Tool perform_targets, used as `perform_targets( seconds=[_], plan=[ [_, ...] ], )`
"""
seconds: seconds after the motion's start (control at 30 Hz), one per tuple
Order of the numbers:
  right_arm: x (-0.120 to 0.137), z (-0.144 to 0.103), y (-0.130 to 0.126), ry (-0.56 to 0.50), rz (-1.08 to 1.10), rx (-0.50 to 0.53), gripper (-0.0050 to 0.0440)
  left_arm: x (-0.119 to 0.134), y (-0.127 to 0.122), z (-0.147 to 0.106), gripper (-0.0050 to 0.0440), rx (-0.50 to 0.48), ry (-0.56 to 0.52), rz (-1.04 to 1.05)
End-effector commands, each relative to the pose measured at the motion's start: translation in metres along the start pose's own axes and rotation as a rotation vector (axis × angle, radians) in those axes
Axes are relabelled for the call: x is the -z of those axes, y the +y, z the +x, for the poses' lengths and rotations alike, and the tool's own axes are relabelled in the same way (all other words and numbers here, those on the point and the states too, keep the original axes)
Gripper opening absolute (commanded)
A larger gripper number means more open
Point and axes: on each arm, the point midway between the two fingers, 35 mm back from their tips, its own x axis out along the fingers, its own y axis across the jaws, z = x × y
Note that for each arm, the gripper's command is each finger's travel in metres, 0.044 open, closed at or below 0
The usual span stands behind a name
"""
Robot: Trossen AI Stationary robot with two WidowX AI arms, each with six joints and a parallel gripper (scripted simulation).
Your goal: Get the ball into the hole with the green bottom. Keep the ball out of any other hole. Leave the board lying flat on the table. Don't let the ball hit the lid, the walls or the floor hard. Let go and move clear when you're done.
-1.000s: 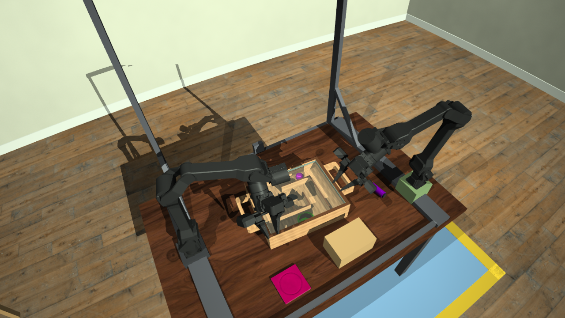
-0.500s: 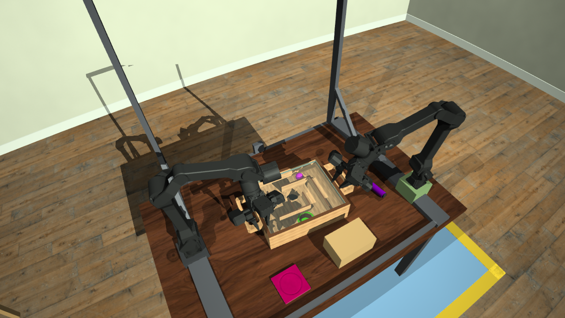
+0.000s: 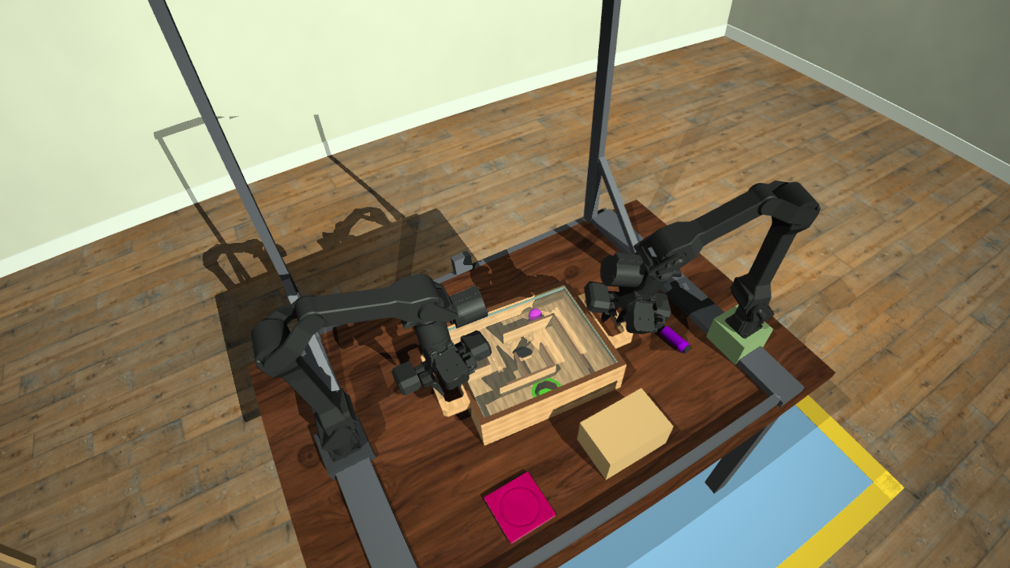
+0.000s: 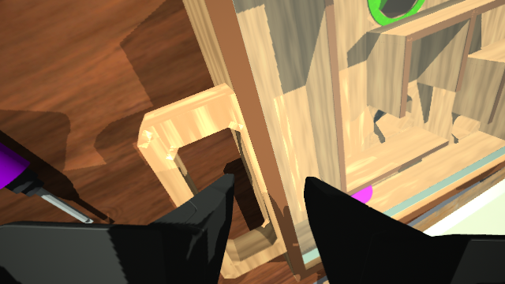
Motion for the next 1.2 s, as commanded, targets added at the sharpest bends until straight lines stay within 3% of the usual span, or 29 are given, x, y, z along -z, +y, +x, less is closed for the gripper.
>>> perform_targets(
  seconds=[0.0,0.13,0.3,0.5,1.17],
  plan=[
    [0.019,-0.002,-0.009,0.082,0.034,-0.013,0.0162,0.015,0.004,0.002,0.0162,-0.075,0.059,-0.139],
    [0.038,-0.003,-0.015,0.174,0.073,-0.013,0.0162,0.029,0.02,0.006,0.0162,-0.19,0.099,-0.315],
    [0.048,-0.004,-0.018,0.224,0.096,-0.009,0.0162,0.036,0.027,0.006,0.0162,-0.251,0.112,-0.412],
    [0.041,-0.005,-0.011,0.202,0.086,-0.014,0.0162,0.03,0.031,0.005,0.0162,-0.227,0.096,-0.382],
    [0.042,-0.004,-0.013,0.203,0.084,-0.004,0.0162,0.037,0.041,0.045,0.0162,-0.251,0.094,-0.388]
  ],
)
